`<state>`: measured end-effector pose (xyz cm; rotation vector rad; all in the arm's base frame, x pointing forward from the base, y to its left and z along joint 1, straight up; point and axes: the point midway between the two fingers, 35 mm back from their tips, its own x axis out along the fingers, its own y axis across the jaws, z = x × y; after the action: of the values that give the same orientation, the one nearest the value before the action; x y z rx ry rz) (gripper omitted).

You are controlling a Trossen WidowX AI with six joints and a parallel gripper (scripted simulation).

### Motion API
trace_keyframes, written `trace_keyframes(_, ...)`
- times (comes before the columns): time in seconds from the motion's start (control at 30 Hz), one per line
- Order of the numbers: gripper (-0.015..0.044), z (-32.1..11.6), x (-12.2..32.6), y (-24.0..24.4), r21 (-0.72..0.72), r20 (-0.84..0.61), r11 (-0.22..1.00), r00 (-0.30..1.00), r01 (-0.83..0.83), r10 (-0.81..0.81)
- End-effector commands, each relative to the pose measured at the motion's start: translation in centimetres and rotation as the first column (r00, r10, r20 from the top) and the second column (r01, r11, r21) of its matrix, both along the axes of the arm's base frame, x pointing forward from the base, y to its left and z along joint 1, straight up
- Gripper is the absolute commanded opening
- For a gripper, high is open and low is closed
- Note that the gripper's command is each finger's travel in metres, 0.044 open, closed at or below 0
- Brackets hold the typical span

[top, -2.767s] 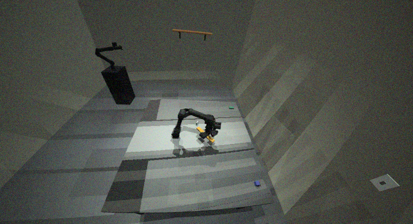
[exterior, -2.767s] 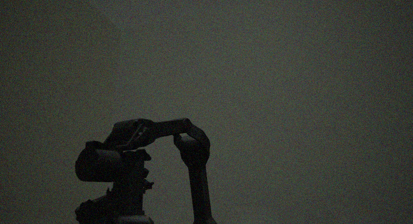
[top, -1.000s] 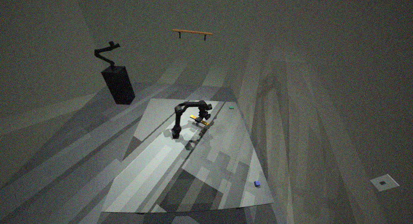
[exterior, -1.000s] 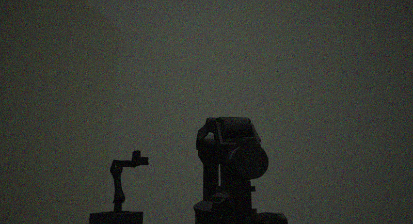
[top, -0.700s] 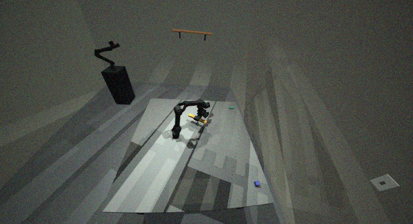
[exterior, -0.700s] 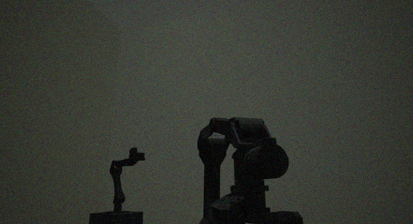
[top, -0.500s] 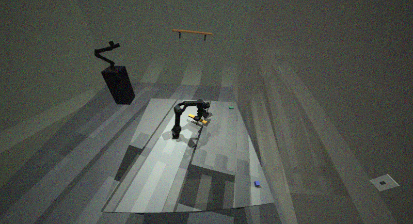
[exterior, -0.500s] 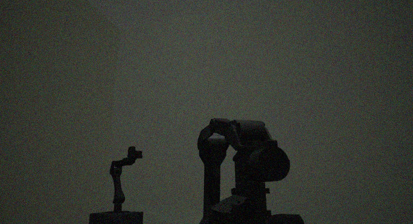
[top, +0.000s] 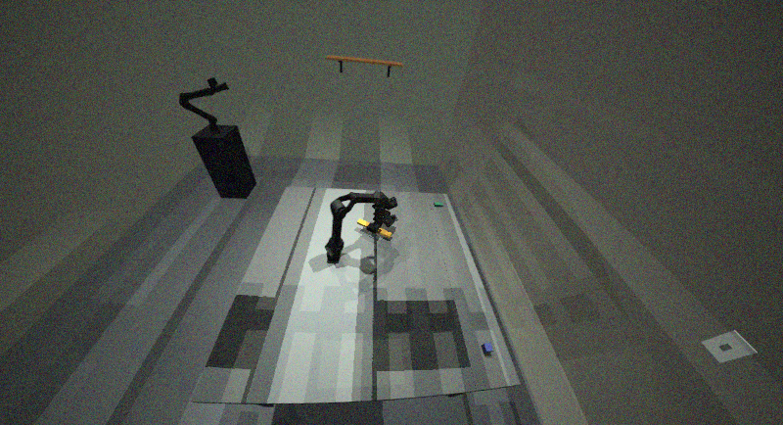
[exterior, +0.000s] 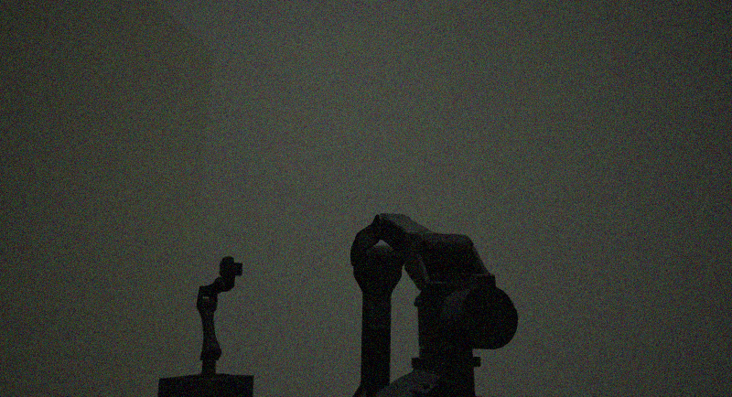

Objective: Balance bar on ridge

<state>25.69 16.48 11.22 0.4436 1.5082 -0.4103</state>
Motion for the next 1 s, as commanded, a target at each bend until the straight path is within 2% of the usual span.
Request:
trace_keyframes(0.0,0.0,-0.57,0.03,0.01,0.001,0.001,1.0,1.0,0.006,-0.006)
trace_keyframes(0.97,0.0,-1.36,0.02,-0.02,0.001,0.001,1.0,1.0,0.006,-0.006)
